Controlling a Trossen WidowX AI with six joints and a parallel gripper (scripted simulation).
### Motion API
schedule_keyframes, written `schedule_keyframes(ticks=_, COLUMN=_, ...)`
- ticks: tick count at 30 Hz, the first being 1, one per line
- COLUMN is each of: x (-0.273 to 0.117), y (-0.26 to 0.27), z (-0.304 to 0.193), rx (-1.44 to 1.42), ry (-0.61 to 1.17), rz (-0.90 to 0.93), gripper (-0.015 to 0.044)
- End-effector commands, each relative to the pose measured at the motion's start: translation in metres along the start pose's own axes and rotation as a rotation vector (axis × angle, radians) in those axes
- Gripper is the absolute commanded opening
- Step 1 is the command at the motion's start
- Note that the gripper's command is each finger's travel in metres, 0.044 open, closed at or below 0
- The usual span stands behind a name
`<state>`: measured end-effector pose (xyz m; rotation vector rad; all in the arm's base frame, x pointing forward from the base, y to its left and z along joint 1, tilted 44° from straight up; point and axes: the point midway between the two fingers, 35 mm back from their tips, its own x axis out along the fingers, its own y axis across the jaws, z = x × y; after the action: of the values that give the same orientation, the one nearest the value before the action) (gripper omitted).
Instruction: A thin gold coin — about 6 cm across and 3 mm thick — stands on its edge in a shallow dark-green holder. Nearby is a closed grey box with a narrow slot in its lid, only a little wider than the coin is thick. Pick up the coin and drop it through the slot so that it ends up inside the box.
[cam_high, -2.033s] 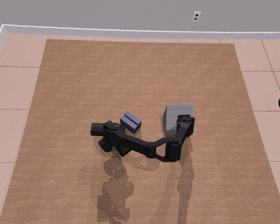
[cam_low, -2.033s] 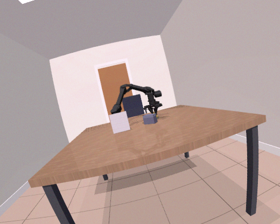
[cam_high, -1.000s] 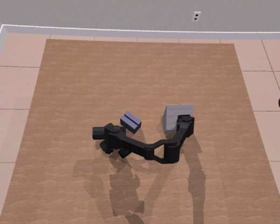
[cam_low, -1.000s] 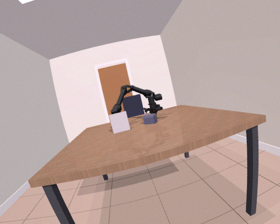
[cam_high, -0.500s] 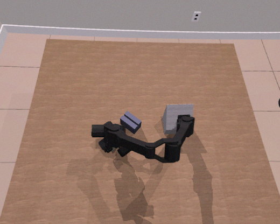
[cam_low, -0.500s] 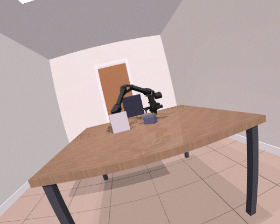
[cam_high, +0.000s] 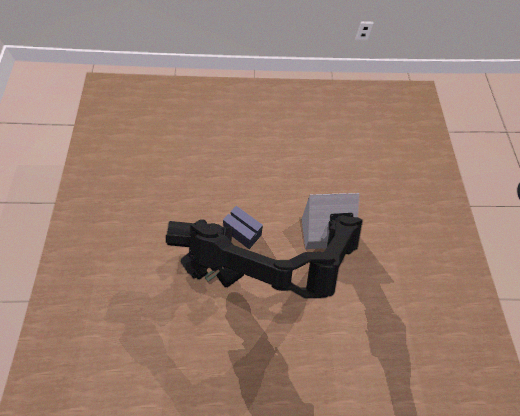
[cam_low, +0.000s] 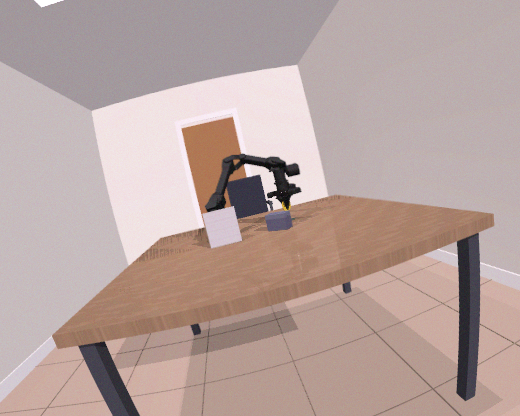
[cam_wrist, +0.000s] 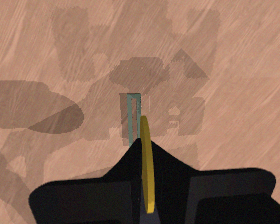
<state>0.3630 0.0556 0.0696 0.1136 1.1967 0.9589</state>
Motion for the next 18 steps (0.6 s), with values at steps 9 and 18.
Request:
schedule_keyframes(ticks=9, x=-0.031, y=0.002, z=-0.001, rx=0.003, ry=0.002, rz=0.007, gripper=0.0)
schedule_keyframes(ticks=18, x=-0.042, y=0.004, z=-0.002, rx=0.058, ry=0.002, rz=0.013, gripper=0.0)
